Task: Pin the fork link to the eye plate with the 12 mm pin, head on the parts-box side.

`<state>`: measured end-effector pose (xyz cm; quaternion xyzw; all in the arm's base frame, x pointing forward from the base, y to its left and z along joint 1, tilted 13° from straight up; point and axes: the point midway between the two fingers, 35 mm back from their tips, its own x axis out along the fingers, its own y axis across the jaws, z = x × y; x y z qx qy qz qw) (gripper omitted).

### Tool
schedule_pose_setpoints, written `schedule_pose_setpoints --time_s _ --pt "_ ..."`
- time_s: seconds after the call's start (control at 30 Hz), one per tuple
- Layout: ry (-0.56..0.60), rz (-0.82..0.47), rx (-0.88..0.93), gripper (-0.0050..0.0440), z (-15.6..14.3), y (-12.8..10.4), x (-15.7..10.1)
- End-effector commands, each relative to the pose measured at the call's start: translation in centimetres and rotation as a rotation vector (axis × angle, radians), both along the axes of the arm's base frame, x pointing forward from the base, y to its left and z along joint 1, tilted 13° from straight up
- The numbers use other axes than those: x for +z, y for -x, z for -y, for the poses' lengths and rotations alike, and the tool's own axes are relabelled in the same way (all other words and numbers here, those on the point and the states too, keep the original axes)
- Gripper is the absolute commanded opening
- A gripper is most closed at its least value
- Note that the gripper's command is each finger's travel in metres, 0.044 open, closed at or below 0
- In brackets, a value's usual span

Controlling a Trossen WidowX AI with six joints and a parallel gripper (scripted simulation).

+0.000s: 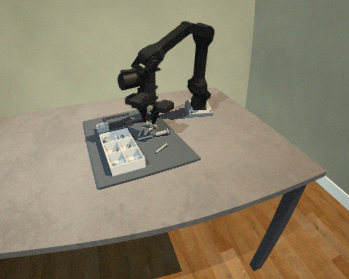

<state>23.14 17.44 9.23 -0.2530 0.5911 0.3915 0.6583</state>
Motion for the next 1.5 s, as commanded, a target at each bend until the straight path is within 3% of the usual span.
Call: schedule_pose_setpoints --time_s 0.0,0.3,0.33,1.47 --pt "-0.016 0.022 0.082 0.017 -0.08 -0.9 0.56" --pt "-0.018 0.031 0.084 0.017 -0.11 -0.89 0.76" --pt "-0.017 0.029 0.084 0.009 -0.07 -0.84 0.68" --pt "-0.016 0.028 0.081 0.009 -0.07 -0.84 0.68"
